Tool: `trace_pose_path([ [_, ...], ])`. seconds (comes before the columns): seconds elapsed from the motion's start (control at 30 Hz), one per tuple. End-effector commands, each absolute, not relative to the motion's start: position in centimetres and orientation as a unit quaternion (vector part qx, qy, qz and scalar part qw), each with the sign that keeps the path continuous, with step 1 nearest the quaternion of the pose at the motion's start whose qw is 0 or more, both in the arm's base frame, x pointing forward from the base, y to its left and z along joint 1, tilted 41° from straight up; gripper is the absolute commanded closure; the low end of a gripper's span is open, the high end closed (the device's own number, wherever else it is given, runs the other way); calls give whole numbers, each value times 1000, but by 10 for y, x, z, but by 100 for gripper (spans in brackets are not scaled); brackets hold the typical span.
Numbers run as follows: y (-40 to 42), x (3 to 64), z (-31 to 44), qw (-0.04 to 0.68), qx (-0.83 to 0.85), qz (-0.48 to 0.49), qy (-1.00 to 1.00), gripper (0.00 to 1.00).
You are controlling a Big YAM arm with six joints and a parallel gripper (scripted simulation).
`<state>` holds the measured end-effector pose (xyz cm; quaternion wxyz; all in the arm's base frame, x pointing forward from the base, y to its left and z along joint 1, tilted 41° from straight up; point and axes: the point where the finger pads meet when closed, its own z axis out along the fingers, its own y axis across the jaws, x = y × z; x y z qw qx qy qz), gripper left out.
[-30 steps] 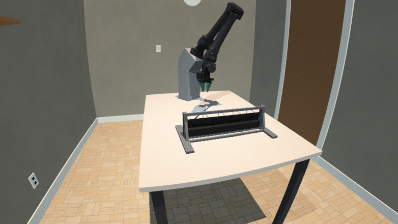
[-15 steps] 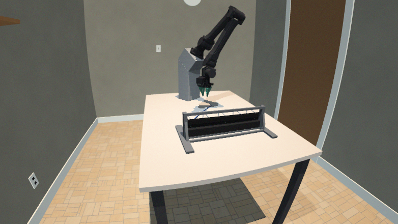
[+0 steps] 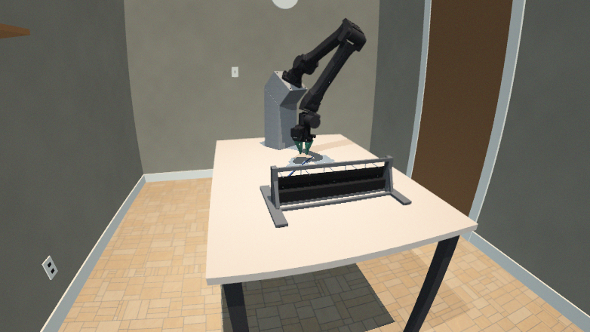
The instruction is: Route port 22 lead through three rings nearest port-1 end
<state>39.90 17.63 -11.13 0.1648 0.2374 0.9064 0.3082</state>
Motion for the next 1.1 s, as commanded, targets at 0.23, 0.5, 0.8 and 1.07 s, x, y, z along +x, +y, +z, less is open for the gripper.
trace_pose_path([
  [0.23,193,409,-137,162,241,309,906,68],
  [0.5,197,410,-146,160,242,308,906,68],
  [0.8,197,407,-149,156,241,305,908,68],
  [1.07,197,407,-149,156,241,305,908,68],
])
